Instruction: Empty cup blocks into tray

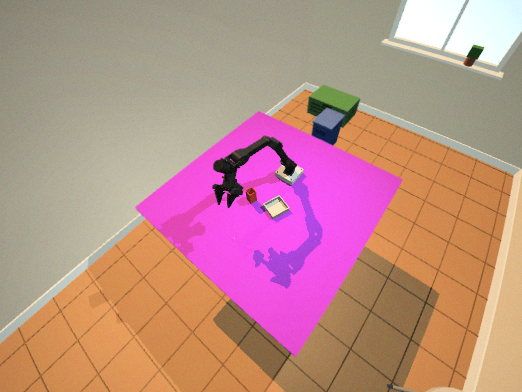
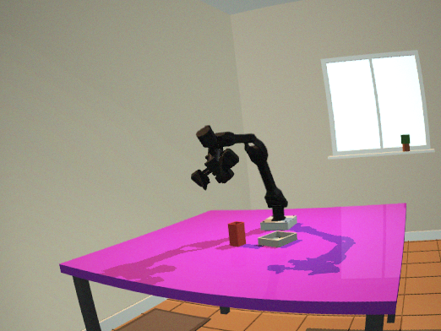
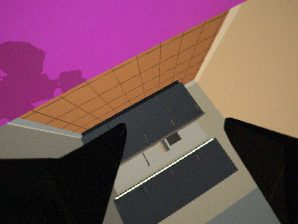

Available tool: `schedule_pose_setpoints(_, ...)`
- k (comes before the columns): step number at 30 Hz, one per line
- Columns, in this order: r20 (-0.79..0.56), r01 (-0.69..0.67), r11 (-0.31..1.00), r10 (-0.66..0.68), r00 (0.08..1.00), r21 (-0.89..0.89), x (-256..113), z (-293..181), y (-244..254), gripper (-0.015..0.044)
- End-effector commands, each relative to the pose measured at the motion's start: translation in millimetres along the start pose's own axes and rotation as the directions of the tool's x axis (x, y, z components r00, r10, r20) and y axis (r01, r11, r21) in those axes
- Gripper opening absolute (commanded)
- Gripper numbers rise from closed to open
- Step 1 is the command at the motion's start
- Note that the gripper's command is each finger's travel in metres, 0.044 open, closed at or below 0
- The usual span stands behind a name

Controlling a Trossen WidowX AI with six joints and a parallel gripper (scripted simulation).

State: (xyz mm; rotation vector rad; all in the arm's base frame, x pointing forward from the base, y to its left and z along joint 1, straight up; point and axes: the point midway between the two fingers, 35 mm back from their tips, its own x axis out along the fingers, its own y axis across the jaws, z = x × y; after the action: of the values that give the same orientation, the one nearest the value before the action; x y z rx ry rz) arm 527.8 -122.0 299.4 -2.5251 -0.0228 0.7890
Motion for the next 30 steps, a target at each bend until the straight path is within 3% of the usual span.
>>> schedule_pose_setpoints(1, -0.001, -0.001, 1.000, 0.001, 1.000, 0.006, -0.5, 0.2, 0.0, 0.0426)
schedule_pose_setpoints(15, -0.065, -0.042, 0.871, 0.085, 0.994, 0.489, -40.1, 25.0, 4.2, 0.0440)
schedule_pose_setpoints(30, -0.138, 0.038, 0.474, 0.176, 0.975, 0.879, -80.9, 69.7, 15.6, 0.0440)
